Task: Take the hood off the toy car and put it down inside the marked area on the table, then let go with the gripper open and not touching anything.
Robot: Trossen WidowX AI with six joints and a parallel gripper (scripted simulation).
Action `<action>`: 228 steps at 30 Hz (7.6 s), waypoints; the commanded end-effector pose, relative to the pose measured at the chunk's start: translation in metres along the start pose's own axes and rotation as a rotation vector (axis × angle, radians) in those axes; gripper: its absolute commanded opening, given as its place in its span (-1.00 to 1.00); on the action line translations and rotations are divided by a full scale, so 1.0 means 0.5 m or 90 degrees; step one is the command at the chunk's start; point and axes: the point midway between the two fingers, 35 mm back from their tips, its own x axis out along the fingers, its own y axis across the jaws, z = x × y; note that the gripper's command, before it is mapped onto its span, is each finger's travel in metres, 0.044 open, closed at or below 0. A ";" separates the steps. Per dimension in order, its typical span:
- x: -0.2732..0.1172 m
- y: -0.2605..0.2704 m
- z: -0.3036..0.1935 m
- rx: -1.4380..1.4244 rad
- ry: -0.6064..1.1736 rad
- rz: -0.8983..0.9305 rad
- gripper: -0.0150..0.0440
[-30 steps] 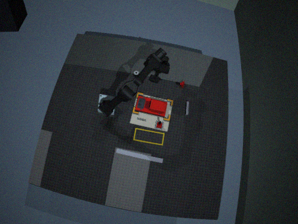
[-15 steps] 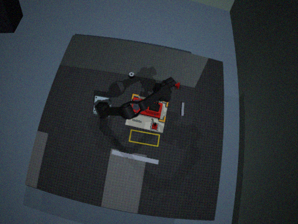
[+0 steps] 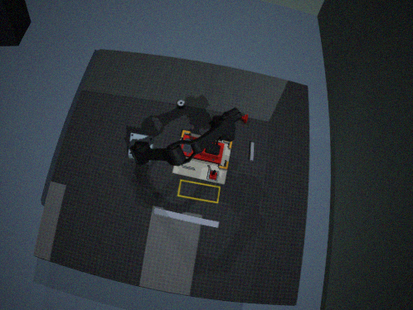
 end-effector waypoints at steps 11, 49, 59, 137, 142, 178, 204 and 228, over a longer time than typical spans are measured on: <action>0.027 0.001 -0.002 -0.005 -0.002 -0.002 1.00; 0.091 -0.002 -0.006 -0.004 -0.003 -0.003 1.00; 0.101 -0.002 -0.006 -0.004 -0.003 -0.003 1.00; 0.071 -0.002 -0.005 -0.001 0.000 -0.001 -0.49; 0.064 -0.002 -0.005 -0.001 0.000 0.000 -0.49; -0.027 -0.275 0.011 -0.005 0.000 0.004 -0.49; -0.010 -0.418 -0.023 -0.003 0.001 -0.004 -0.49; 0.037 -0.417 -0.020 -0.003 0.001 -0.003 -0.49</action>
